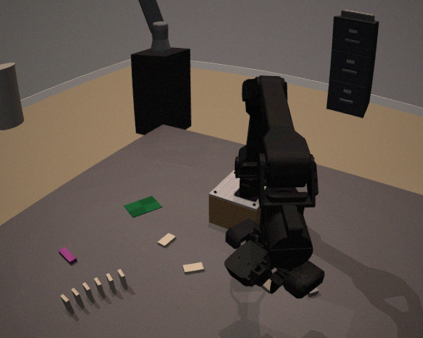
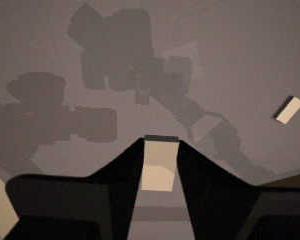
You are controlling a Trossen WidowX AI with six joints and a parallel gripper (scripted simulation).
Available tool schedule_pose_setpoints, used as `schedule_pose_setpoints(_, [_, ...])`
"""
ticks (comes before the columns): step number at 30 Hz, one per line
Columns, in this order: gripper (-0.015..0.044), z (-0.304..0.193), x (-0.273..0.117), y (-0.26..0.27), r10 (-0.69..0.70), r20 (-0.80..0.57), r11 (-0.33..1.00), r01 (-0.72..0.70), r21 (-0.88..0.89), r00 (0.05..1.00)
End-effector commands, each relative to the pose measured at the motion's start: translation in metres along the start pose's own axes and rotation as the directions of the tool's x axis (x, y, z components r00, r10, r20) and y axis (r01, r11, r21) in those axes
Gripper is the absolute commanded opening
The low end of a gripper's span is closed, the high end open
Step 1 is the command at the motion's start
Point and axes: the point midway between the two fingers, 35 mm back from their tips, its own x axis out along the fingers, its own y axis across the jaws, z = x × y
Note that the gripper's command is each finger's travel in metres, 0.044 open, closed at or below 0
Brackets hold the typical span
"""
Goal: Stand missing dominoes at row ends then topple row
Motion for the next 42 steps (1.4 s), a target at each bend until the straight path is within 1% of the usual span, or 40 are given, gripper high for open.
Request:
schedule_pose_setpoints(1, [0.0107,-0.008,-0.001,0.009,-0.003,0.001,0.998,0.003,0.057,1.000])
schedule_pose_setpoints(8, [0.0107,-0.007,0.001,0.011,-0.004,0.019,0.999,0.003,0.049,1.000])
schedule_pose_setpoints(14, [0.0107,0.002,0.020,0.022,-0.010,0.175,1.000,0.014,-0.018,0.985])
schedule_pose_setpoints(20, [0.0107,0.010,0.035,0.033,-0.005,0.332,0.997,0.030,-0.069,0.943])
schedule_pose_setpoints(32, [0.0107,0.016,0.053,0.048,0.016,0.605,0.989,0.077,-0.127,0.796])
schedule_pose_setpoints(42, [0.0107,0.008,0.056,0.052,0.036,0.767,0.981,0.123,-0.148,0.641])
